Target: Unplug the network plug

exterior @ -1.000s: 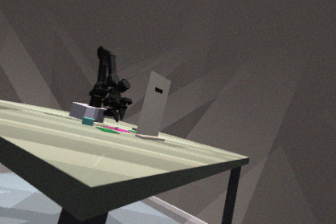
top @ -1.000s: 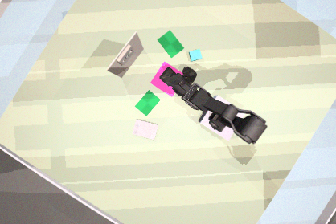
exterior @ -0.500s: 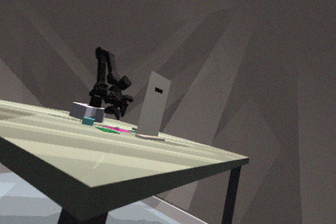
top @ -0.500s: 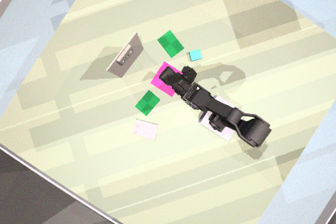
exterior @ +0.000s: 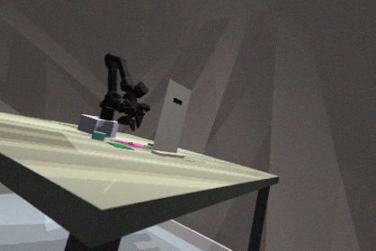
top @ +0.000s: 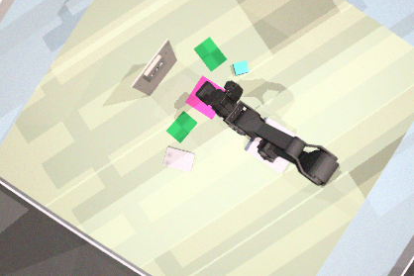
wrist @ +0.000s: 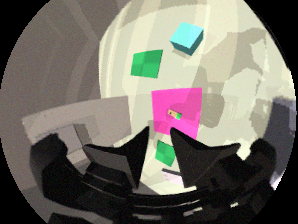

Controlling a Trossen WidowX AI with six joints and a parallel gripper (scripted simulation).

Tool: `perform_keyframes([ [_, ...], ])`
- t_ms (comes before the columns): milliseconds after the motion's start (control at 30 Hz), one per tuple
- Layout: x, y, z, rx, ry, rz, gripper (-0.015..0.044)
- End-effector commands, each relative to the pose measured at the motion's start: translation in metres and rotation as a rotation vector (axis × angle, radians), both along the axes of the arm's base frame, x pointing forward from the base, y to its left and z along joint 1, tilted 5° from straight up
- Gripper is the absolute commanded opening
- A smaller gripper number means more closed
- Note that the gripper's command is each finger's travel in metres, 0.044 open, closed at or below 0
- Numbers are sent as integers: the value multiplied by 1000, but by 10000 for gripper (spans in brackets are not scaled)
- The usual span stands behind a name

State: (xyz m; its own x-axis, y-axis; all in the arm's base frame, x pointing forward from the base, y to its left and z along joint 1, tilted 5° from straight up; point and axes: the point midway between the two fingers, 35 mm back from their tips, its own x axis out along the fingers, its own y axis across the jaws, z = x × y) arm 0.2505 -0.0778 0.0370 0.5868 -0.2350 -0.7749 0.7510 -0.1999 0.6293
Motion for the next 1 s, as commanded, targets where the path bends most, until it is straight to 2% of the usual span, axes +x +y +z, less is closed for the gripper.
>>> perform_keyframes([
  [0, 0, 0, 7, 1, -5, -6, 156],
  [967, -8, 4, 40, 1, -5, -6, 156],
])
